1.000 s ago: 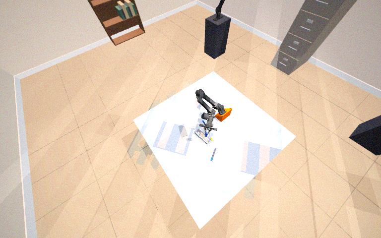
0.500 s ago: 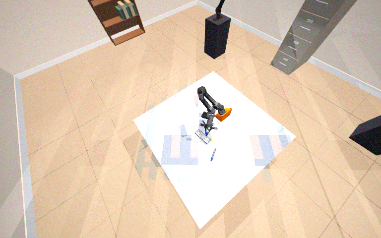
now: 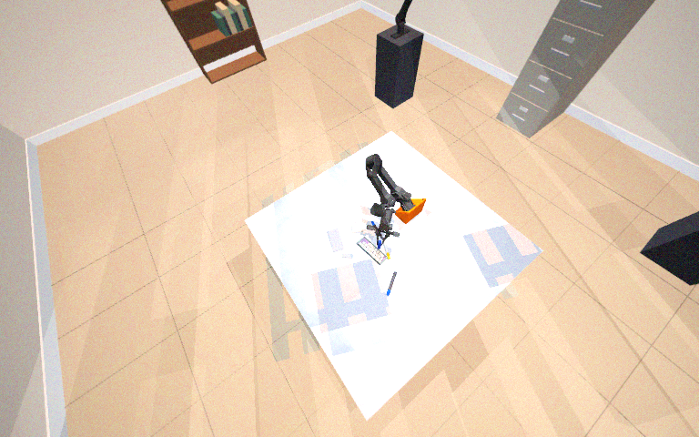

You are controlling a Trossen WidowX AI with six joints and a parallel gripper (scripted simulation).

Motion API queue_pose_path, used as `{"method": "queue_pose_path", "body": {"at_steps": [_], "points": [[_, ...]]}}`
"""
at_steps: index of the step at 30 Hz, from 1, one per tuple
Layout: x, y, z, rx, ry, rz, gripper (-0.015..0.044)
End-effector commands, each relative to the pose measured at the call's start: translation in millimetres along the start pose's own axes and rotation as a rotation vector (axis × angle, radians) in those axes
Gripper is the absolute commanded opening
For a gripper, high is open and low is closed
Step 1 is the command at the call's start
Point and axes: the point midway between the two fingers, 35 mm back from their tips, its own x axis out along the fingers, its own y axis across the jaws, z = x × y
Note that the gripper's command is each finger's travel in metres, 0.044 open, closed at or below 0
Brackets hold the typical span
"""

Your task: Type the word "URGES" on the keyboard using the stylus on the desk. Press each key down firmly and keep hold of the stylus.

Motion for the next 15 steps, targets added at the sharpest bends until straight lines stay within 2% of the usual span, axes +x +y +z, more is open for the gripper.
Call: {"method": "queue_pose_path", "body": {"at_steps": [1,2,15], "points": [[0,-1,0,0.0,-0.002,0.0,0.0025],[0,-2,0,0.001,-0.001,0.001,0.0],[2,-36,4,0.021,0.0,0.02,0.0]]}}
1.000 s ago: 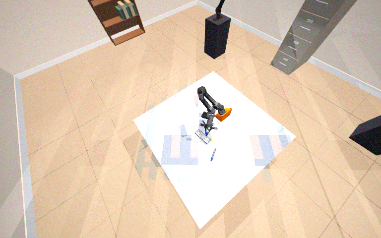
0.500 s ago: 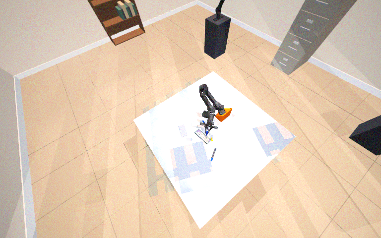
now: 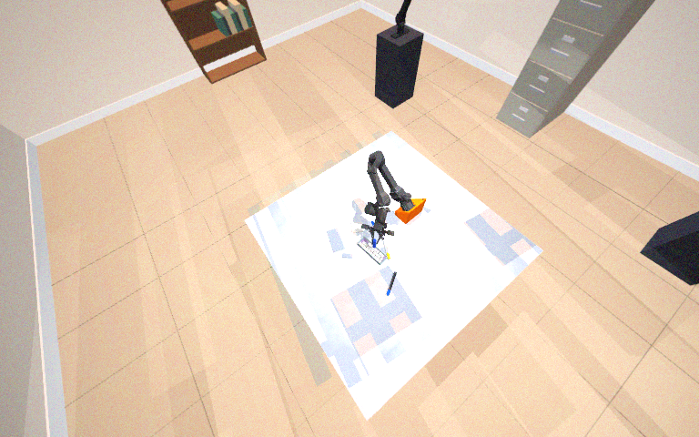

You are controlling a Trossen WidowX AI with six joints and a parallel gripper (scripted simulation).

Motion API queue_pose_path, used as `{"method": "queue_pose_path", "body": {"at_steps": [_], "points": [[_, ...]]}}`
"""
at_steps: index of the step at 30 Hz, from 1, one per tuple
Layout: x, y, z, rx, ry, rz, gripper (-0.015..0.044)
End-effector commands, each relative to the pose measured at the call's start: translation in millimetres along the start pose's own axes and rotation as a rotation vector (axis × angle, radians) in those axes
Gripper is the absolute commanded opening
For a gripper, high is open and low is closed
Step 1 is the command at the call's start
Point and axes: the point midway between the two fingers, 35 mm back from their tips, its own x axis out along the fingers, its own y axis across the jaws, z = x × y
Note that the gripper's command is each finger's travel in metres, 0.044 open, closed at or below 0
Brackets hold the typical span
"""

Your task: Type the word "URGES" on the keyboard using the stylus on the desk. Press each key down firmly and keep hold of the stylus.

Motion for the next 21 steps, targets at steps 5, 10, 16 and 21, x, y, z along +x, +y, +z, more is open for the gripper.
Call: {"method": "queue_pose_path", "body": {"at_steps": [5,10,16,21], "points": [[1,-7,-1,0.001,-0.005,0.005,0.0],[6,-6,-13,0.0,-0.005,0.004,0.0],[7,-6,-17,0.0,-0.005,0.004,0.0],[8,-6,-17,0.0,-0.004,0.004,0.0026]]}}
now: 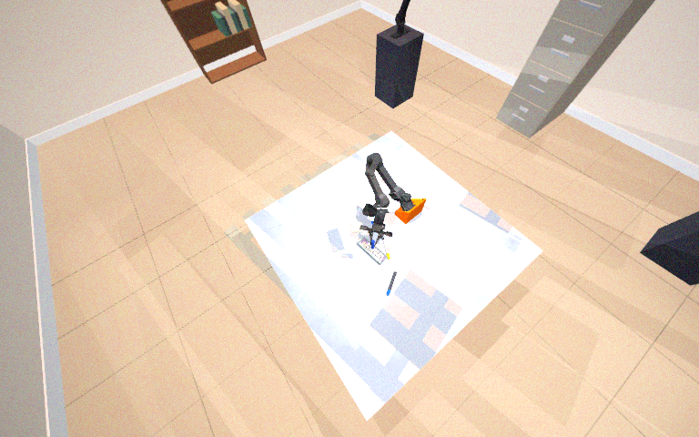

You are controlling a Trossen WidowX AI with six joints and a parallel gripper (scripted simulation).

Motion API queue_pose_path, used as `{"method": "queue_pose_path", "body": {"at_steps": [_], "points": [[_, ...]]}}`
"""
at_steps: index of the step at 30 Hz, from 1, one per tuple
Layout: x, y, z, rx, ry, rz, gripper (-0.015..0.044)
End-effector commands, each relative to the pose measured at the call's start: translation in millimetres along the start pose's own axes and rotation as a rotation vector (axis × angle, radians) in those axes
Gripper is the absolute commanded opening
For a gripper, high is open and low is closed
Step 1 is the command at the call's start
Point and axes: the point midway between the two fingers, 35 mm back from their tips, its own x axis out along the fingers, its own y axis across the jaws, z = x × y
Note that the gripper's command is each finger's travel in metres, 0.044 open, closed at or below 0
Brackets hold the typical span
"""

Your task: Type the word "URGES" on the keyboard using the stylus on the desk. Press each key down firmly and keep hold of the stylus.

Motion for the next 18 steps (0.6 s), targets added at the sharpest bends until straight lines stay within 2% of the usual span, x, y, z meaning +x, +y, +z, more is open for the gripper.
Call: {"method": "queue_pose_path", "body": {"at_steps": [1,2,3,18], "points": [[0.3,2.5,-2.7,-0.003,0.0,0.007,0.0053],[0.9,2.6,-3.2,-0.003,0.001,0.007,0.0079],[1.6,2.9,-3.8,-0.003,0.001,0.008,0.0081],[4.5,3.2,-8.8,-0.003,0.001,0.008,0.0081]]}}
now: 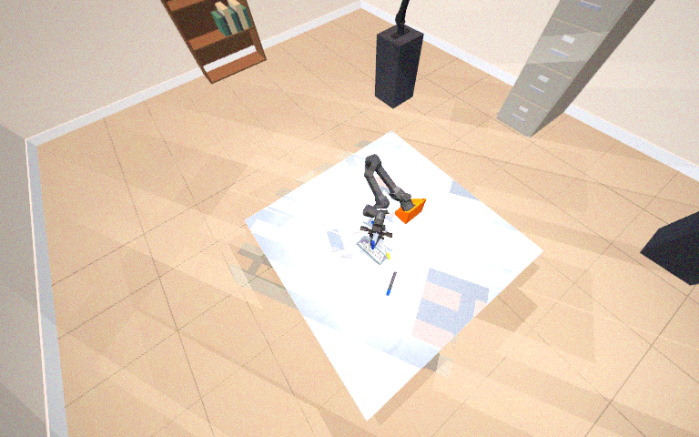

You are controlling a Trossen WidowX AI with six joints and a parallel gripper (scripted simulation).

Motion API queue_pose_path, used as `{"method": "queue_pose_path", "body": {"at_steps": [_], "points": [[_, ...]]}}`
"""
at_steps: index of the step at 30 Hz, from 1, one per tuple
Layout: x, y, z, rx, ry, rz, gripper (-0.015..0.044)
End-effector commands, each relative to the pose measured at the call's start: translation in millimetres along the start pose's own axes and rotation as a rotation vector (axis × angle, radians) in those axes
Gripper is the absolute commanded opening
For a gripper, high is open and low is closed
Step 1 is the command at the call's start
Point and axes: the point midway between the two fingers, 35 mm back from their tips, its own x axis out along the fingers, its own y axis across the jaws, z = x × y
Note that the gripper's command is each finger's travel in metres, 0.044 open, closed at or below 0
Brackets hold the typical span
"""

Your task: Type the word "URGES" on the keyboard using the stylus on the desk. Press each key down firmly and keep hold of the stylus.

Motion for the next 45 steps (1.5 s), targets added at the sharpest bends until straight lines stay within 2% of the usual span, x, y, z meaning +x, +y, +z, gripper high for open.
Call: {"method": "queue_pose_path", "body": {"at_steps": [1,45], "points": [[1,2,-3,-0.002,0.001,0.006,0.0081],[6,2,-14,-0.002,0.001,0.006,0.0081]]}}
